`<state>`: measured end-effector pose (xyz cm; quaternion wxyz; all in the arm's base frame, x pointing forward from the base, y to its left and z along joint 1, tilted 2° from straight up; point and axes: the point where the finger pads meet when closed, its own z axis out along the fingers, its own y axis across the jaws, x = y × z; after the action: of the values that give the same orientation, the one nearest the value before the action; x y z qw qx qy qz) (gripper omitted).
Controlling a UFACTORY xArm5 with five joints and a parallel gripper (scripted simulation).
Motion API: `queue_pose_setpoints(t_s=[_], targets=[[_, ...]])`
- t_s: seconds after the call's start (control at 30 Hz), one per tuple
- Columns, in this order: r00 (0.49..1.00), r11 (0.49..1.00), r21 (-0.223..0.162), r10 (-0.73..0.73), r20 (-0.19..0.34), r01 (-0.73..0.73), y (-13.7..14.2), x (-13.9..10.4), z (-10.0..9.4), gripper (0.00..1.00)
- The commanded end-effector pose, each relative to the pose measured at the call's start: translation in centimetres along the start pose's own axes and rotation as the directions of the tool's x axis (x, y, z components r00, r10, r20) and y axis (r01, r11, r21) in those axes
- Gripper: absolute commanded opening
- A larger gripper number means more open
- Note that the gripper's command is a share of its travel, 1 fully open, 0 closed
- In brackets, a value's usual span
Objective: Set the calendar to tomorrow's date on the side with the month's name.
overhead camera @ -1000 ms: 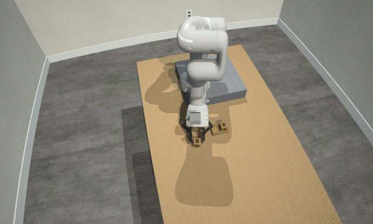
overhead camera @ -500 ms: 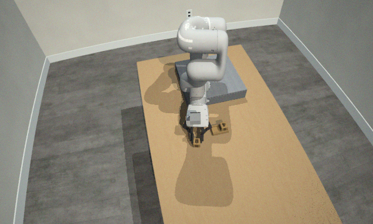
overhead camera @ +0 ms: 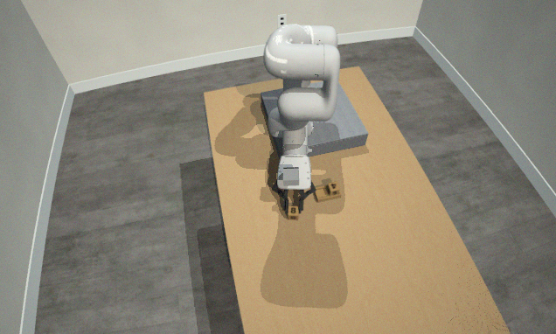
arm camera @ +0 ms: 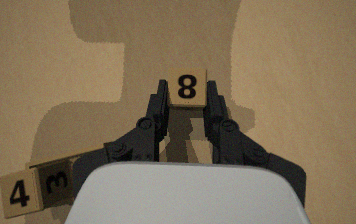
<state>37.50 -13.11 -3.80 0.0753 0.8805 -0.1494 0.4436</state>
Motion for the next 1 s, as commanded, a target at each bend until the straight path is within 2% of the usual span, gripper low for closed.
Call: queue_pose_setpoints(t_s=[0.0, 0.53, 0.97], targets=[[1.000, 1.000, 0.000, 0.000, -0.002, 0.000, 0.0, 0.1, 0.0, 0.29], [1.000, 1.000, -0.001, 0.001, -0.001, -0.001, 0.1, 0.3, -0.2, 0.29], [1.000, 1.000, 0.000, 0.000, -0.002, 0.000, 0.0, 3.8, -2.6, 0.29]])
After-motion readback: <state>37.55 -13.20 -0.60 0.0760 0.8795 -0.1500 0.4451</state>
